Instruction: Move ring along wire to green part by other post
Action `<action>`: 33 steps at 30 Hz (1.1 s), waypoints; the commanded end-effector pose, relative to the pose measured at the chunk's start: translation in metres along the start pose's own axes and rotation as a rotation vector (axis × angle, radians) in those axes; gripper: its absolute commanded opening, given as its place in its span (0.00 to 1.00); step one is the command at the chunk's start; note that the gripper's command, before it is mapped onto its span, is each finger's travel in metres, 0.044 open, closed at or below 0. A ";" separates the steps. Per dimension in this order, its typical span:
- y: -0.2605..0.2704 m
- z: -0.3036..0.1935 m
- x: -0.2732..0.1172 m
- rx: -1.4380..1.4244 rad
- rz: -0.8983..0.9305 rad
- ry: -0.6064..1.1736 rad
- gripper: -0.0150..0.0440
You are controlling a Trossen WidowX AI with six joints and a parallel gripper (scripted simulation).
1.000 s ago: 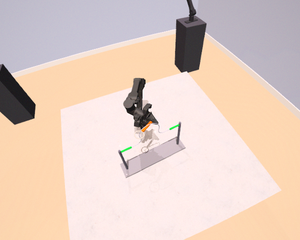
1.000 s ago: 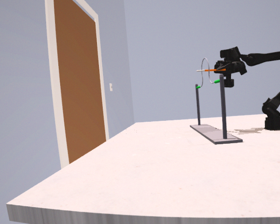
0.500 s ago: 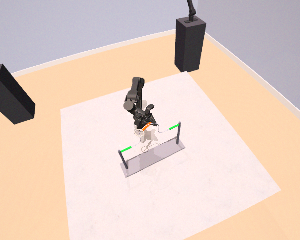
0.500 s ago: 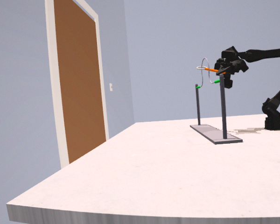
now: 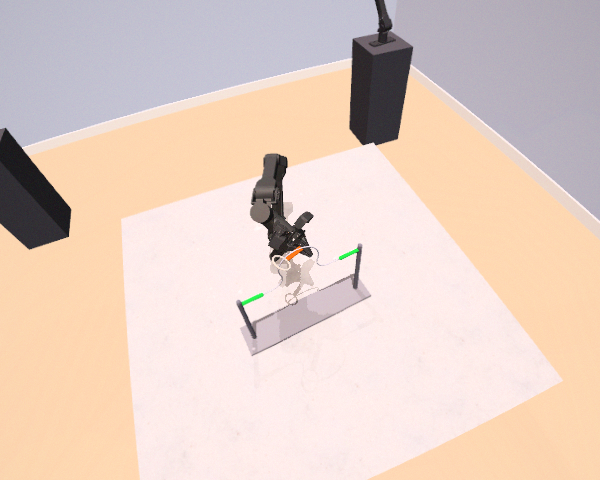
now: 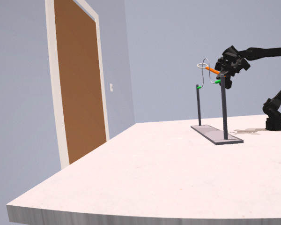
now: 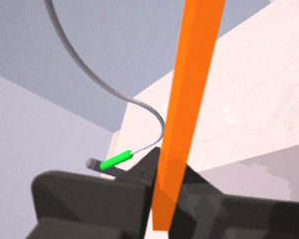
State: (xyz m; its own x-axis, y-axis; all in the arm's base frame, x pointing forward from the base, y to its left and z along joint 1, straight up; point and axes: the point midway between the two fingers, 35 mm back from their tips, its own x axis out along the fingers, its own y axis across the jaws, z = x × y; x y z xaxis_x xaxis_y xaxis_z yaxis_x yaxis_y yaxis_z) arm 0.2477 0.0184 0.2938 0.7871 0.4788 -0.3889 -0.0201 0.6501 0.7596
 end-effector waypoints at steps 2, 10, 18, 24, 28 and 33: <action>-0.002 0.002 0.000 -0.067 -0.044 -0.008 0.00; -0.009 0.002 0.000 -0.173 -0.123 -0.019 0.00; -0.016 0.004 -0.001 -0.279 -0.201 -0.030 0.00; -0.021 0.006 -0.002 -0.359 -0.260 -0.040 0.00; -0.024 0.007 -0.002 -0.412 -0.299 -0.046 0.00; -0.028 0.009 -0.003 -0.479 -0.347 -0.055 0.00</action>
State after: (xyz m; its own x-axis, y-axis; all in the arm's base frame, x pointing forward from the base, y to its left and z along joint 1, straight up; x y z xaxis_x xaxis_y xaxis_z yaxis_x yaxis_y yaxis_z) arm 0.2514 -0.0047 0.2770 0.8198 0.1948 -0.5385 -0.0195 0.9493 0.3138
